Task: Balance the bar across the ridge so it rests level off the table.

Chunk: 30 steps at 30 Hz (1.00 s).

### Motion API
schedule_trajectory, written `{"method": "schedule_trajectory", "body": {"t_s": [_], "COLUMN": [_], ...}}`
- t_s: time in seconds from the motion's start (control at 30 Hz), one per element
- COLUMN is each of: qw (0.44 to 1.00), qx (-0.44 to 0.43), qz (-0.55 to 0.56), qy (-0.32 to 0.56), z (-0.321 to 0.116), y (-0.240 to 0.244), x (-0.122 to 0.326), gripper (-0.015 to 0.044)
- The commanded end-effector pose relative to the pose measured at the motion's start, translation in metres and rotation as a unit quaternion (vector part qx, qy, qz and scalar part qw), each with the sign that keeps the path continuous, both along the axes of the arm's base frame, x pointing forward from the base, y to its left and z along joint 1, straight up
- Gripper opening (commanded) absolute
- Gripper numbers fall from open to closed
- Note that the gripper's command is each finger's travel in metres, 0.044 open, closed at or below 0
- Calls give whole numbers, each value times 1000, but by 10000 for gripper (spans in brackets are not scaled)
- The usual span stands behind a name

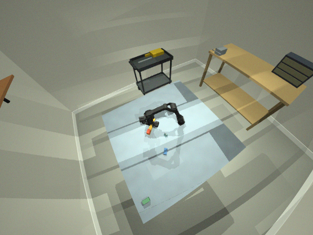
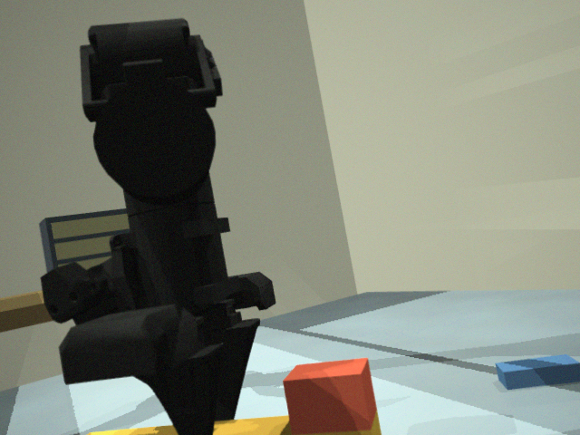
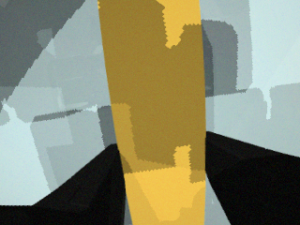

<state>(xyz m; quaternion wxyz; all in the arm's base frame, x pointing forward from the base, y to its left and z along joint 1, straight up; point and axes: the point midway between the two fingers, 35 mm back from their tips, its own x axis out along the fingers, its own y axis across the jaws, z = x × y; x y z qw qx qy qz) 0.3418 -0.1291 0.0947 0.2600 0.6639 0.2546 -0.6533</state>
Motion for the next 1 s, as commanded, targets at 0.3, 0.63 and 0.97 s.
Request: {"method": "schedule_trajectory", "body": {"t_s": [0.3,0.63,0.97], "qw": [1000,1000,974], "qx": [-5,-6,-10], "qz": [-1,28,225], "qy": [-7,-7,-5], "z": [38,52,54], "y": [0,3,17], "x": [-2,-5,-9], "gripper": [0,0,0]}}
